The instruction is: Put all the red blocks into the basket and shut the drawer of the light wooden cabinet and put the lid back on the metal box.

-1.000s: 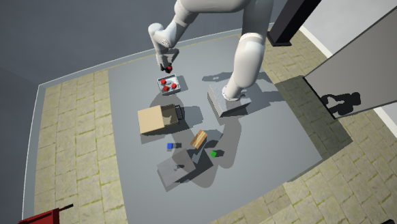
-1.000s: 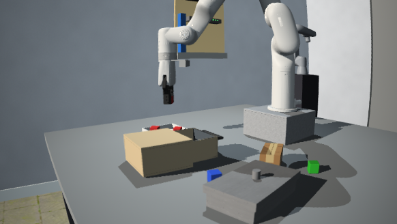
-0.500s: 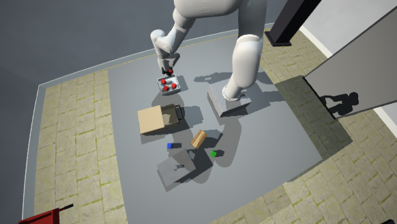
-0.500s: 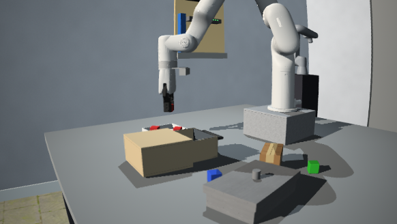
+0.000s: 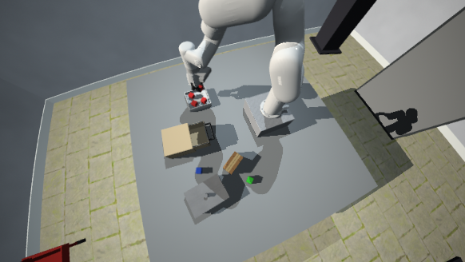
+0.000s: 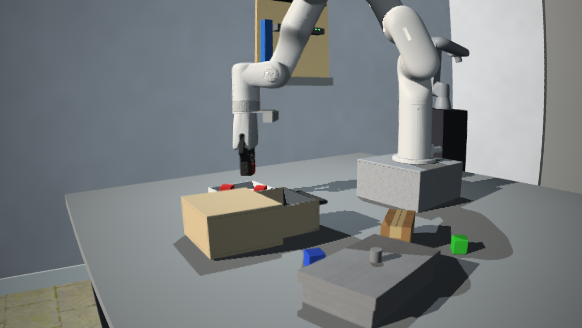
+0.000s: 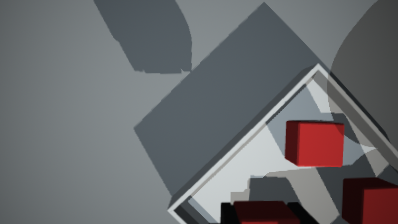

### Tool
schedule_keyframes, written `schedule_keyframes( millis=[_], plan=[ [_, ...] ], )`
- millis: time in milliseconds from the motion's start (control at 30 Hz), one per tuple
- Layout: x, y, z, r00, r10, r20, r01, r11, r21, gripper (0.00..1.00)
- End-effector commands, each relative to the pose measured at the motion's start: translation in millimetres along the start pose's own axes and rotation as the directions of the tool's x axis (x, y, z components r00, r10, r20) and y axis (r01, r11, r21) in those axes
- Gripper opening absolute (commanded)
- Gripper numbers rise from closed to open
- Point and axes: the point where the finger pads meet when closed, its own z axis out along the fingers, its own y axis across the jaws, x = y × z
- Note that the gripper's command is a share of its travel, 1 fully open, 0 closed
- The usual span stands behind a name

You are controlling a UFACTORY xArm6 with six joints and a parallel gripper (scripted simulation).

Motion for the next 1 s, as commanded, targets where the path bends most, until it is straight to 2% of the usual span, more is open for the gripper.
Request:
schedule_keyframes(
  millis=[0,600,967],
  plan=[
    [-2,0,6,1.0,0.0,0.005,0.0,1.0,0.0,0.0],
    [-2,0,34,1.0,0.0,0.005,0.0,1.0,0.0,0.0],
    [-2,0,43,1.0,0.0,0.005,0.0,1.0,0.0,0.0]
  ],
)
